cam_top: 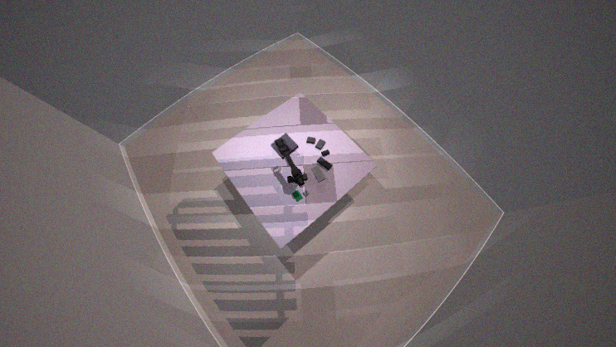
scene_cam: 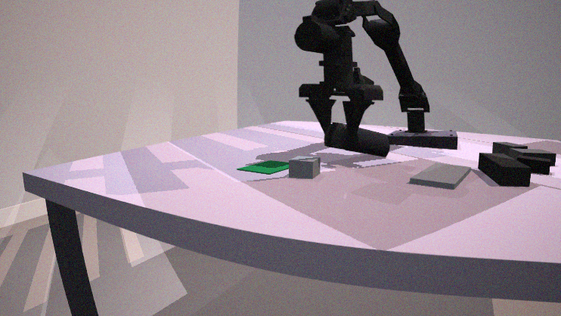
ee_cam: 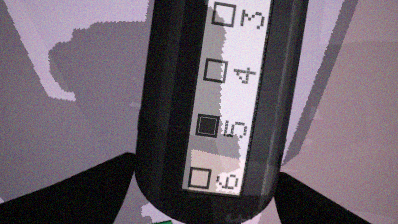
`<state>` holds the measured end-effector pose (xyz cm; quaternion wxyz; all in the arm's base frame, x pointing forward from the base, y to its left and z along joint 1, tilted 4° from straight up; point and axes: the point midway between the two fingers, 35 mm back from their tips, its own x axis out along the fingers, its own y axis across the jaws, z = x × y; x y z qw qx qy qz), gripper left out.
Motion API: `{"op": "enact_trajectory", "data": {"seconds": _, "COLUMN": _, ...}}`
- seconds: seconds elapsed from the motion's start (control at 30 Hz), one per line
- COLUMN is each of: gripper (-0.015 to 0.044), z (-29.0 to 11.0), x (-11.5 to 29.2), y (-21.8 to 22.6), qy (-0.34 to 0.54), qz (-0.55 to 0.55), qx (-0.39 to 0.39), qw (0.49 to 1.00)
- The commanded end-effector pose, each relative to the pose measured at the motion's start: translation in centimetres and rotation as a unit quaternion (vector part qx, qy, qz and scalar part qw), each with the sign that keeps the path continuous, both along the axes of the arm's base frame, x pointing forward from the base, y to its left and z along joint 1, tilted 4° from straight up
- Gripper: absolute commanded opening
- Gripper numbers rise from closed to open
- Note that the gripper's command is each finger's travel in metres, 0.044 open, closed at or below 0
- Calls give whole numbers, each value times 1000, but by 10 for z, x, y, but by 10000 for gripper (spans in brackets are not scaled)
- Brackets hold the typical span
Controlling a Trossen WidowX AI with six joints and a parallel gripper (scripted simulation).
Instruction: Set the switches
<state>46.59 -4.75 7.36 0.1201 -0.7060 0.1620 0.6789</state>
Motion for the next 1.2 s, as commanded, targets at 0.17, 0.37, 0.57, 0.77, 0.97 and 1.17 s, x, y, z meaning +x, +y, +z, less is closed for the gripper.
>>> {"op": "enact_trajectory", "data": {"seconds": 0.17, "gripper": 335, "z": 10, "x": -3, "y": 2, "qy": -3, "qz": -1, "qx": 0, "qw": 1000}}
{"op": "enact_trajectory", "data": {"seconds": 0.37, "gripper": 335, "z": 12, "x": -6, "y": 3, "qy": -3, "qz": -1, "qx": 0, "qw": 1000}}
{"op": "enact_trajectory", "data": {"seconds": 0.57, "gripper": 335, "z": 16, "x": -8, "y": 4, "qy": -3, "qz": -1, "qx": 0, "qw": 1000}}
{"op": "enact_trajectory", "data": {"seconds": 0.77, "gripper": 335, "z": 19, "x": -11, "y": 6, "qy": -3, "qz": -1, "qx": 0, "qw": 1000}}
{"op": "enact_trajectory", "data": {"seconds": 0.97, "gripper": 335, "z": 23, "x": -14, "y": 7, "qy": -3, "qz": -1, "qx": 0, "qw": 1000}}
{"op": "enact_trajectory", "data": {"seconds": 1.17, "gripper": 335, "z": 27, "x": -16, "y": 9, "qy": -3, "qz": -1, "qx": 0, "qw": 1000}}
